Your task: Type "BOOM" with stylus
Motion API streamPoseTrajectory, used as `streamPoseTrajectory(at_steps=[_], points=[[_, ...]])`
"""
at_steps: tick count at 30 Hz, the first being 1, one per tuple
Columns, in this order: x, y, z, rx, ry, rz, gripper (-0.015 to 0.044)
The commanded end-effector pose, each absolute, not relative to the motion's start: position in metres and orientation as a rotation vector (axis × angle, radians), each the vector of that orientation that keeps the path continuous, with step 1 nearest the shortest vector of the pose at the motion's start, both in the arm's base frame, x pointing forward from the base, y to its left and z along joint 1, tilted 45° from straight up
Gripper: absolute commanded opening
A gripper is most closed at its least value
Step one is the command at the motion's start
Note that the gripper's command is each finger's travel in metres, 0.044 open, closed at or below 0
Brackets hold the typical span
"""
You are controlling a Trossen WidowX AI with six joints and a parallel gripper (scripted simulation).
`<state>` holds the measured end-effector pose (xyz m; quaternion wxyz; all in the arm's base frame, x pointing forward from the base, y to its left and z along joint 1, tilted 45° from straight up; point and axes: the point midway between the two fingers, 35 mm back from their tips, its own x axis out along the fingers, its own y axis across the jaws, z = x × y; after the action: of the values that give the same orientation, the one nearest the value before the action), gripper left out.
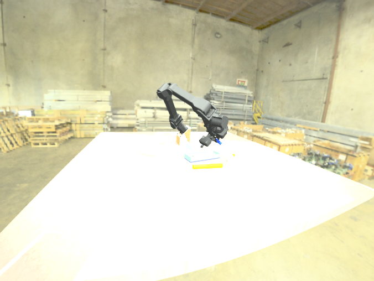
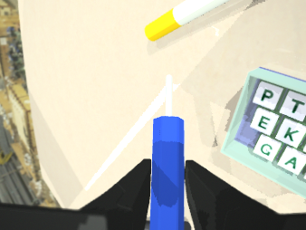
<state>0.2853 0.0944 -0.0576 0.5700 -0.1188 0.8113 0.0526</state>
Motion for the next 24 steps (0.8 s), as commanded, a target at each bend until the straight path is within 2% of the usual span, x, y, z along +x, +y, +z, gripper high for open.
streamPoseTrajectory(at_steps=[1, 24], points=[[0.292, 0.094, -0.052, -0.155, 1.935, 0.0, 0.0], [0.329, 0.08, -0.01, 0.548, 1.979, -0.863, 0.0]])
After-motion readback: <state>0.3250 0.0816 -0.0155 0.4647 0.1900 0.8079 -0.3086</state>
